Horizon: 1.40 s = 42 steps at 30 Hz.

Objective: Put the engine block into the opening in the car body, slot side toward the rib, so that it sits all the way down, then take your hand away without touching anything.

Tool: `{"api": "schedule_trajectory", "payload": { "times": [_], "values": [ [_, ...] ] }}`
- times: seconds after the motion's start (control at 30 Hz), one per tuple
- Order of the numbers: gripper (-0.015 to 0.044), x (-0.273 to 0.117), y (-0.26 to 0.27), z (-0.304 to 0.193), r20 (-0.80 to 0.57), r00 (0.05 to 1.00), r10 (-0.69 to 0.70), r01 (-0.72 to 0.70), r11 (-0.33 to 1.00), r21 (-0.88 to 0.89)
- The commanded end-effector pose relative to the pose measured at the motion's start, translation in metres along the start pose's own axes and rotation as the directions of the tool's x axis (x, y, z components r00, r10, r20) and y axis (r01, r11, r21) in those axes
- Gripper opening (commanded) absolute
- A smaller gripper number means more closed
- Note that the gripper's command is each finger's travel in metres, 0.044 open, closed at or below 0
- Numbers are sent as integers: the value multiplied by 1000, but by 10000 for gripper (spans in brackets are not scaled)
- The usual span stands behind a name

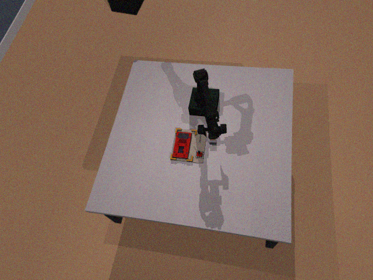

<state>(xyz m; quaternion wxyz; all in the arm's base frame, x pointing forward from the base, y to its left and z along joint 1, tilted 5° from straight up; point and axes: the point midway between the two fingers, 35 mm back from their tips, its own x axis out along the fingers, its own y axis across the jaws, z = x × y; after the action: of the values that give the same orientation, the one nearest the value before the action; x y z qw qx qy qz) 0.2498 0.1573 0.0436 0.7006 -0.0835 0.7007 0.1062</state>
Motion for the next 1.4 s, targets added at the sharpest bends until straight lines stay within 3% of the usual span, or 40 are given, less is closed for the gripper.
{"api": "schedule_trajectory", "payload": {
  "times": [0.0, 0.2, 0.33, 1.37],
  "values": [
    [440, 15, -6, -8, -60, 998, -25, 27, 999, 32],
    [440, 17, -3, -7, -60, 998, -25, 26, 999, 32],
    [440, 50, -4, -9, -60, 998, -25, 26, 999, 32],
    [440, 94, -3, -11, -60, 998, -24, 26, 999, 32]
  ]
}}
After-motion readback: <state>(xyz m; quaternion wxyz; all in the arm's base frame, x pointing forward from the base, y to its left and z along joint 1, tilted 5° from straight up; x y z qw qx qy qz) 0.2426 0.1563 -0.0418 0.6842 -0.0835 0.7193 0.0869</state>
